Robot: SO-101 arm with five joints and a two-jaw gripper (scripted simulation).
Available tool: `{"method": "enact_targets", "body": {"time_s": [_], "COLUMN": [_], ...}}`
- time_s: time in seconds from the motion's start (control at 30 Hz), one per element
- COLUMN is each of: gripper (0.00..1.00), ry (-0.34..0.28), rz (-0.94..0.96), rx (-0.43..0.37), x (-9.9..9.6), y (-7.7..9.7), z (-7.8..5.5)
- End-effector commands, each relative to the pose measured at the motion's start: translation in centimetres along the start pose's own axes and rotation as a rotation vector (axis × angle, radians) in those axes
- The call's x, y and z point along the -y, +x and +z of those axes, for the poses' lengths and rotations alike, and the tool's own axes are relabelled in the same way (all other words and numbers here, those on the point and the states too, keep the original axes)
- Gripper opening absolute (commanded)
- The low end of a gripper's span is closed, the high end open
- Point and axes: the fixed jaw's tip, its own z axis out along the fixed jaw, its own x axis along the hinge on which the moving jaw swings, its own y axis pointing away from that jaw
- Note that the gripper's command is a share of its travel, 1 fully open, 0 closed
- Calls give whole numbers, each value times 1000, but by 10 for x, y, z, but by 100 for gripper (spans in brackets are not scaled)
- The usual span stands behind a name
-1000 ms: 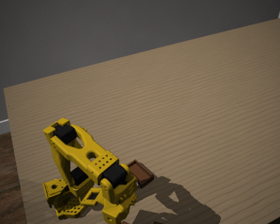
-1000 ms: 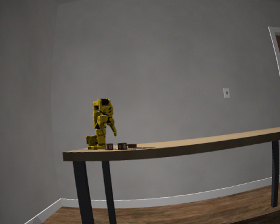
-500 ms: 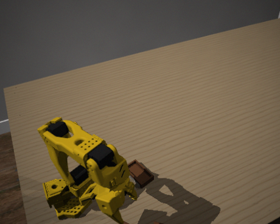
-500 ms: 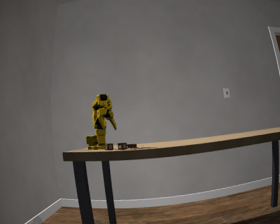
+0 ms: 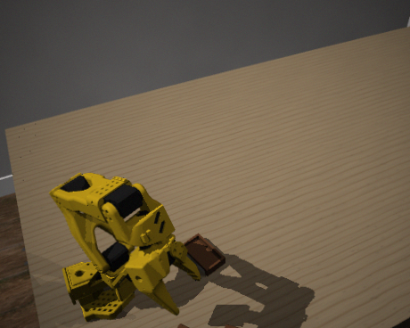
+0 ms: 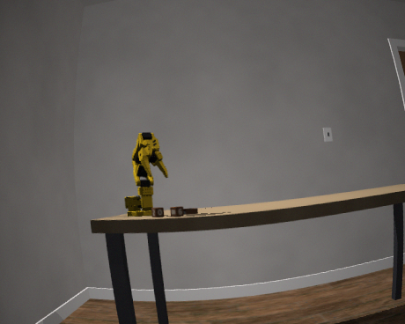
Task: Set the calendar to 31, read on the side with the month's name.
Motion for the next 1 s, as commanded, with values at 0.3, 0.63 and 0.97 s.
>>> {"method": "enact_targets", "body": {"time_s": [0.3, 0.63, 0.97], "gripper": [35, 35, 35], "ry": [-16, -13, -5], "rz": [20, 124, 392], "rx": [-48, -48, -50], "x": [-3, -2, 0], "y": [5, 3, -2], "z": [-8, -7, -5]}}
